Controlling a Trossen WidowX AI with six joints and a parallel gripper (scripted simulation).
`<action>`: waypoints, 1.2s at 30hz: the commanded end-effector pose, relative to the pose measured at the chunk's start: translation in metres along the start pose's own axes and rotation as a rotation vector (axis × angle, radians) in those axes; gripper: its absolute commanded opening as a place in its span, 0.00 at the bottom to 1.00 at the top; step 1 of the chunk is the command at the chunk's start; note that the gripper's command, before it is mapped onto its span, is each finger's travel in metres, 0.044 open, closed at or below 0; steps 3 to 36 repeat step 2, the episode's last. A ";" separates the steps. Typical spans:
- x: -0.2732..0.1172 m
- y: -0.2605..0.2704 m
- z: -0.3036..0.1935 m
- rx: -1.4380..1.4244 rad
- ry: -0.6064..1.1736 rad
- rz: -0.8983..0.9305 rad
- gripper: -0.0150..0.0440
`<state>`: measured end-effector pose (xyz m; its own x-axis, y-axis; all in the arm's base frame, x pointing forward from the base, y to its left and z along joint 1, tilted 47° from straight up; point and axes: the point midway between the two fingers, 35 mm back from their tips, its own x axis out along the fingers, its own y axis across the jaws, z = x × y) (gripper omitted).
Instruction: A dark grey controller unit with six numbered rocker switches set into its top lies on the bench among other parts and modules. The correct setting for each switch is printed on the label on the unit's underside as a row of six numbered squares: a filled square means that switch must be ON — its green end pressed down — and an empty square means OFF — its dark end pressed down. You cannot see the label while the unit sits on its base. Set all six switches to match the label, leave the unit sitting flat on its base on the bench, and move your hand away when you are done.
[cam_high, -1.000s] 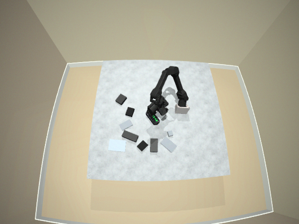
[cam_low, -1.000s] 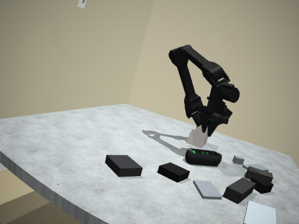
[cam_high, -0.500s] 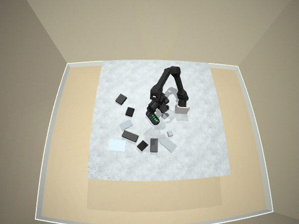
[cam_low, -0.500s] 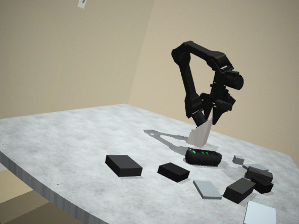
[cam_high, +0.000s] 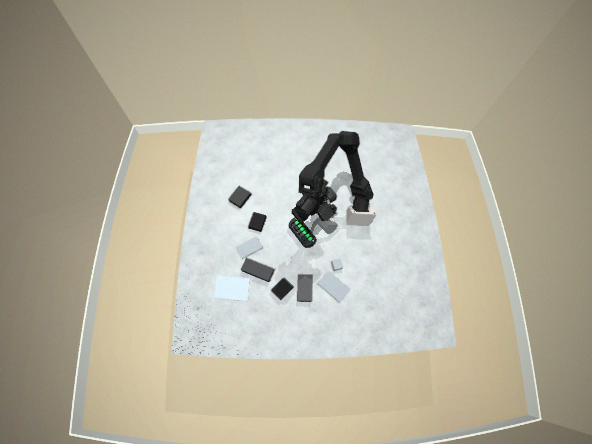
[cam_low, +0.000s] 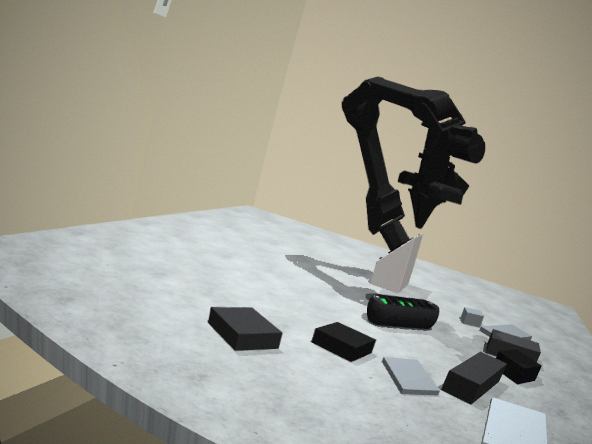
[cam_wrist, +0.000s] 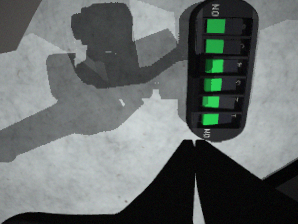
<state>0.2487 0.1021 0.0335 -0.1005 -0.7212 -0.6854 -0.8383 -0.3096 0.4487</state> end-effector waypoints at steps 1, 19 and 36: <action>0.000 0.000 0.001 0.003 -0.003 0.003 0.25; 0.000 0.000 0.001 0.003 -0.003 0.003 0.25; 0.000 0.000 0.001 0.003 -0.003 0.003 0.25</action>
